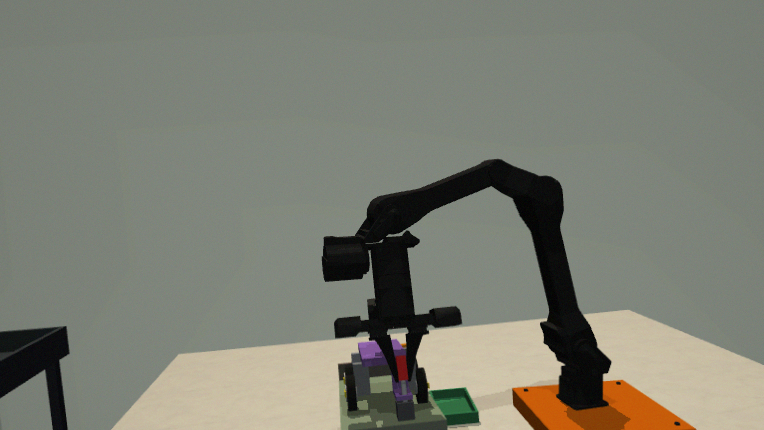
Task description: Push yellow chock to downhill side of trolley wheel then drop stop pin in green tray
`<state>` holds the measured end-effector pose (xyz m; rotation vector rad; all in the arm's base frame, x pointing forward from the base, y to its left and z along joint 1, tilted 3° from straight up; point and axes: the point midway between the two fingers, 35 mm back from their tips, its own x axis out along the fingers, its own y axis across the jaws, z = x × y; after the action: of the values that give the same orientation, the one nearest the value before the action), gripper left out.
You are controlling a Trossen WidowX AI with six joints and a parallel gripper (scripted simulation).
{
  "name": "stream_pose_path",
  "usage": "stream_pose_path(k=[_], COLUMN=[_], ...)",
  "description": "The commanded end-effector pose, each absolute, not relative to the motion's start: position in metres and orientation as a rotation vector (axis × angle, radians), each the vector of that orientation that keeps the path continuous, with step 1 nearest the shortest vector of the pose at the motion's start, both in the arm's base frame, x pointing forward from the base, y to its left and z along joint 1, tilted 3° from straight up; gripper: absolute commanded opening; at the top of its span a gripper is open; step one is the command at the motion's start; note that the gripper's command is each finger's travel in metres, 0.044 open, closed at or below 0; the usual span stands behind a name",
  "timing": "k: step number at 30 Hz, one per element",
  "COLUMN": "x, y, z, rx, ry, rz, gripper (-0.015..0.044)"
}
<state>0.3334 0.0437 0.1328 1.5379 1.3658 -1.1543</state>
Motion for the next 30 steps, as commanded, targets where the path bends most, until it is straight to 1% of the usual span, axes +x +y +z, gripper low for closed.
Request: stream_pose_path(k=[1, 30], x=[0.334, 0.333], y=[0.043, 0.038], z=[0.138, 0.158], rx=[1.54, 1.54], ry=[1.364, 1.364], rz=[-1.146, -1.146], gripper=[0.0, 0.0])
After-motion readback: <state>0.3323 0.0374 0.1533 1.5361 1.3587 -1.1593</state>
